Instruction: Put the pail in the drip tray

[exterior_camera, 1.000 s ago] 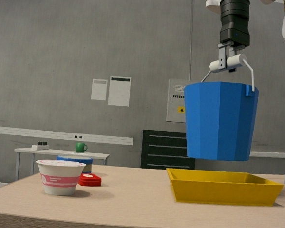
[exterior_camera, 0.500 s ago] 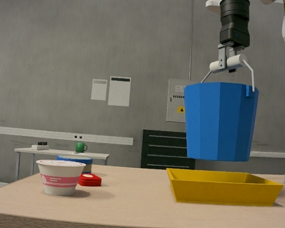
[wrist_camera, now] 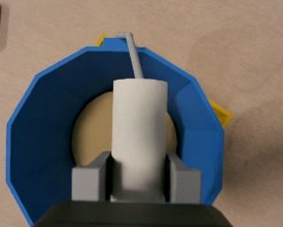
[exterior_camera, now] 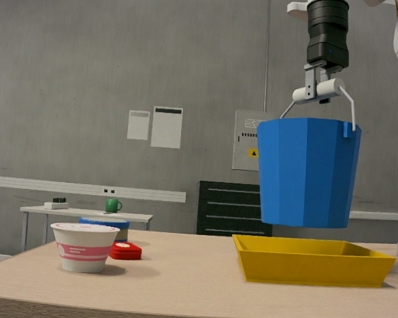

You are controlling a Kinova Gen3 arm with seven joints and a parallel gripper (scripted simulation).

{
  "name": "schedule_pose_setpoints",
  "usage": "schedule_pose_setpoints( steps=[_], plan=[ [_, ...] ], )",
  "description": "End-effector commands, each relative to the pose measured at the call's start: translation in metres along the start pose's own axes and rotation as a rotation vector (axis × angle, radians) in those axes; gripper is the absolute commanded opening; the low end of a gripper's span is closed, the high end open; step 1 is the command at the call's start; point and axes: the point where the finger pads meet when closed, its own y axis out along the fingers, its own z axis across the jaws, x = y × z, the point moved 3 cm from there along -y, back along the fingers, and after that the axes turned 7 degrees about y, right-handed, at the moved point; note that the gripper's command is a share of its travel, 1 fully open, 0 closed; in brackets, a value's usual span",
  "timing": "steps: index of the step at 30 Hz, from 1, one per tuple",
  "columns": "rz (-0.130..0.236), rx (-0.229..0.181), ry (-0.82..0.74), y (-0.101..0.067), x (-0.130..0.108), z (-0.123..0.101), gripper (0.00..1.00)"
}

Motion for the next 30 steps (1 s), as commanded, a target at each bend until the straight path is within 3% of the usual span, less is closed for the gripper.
schedule_pose_setpoints(
  steps=[1, 30],
  plan=[
    [0.000, -0.002, 0.000, 0.001, 0.000, 0.000, 0.00],
    [0.000, -0.002, 0.000, 0.027, 0.000, 0.000, 0.00]
  ],
)
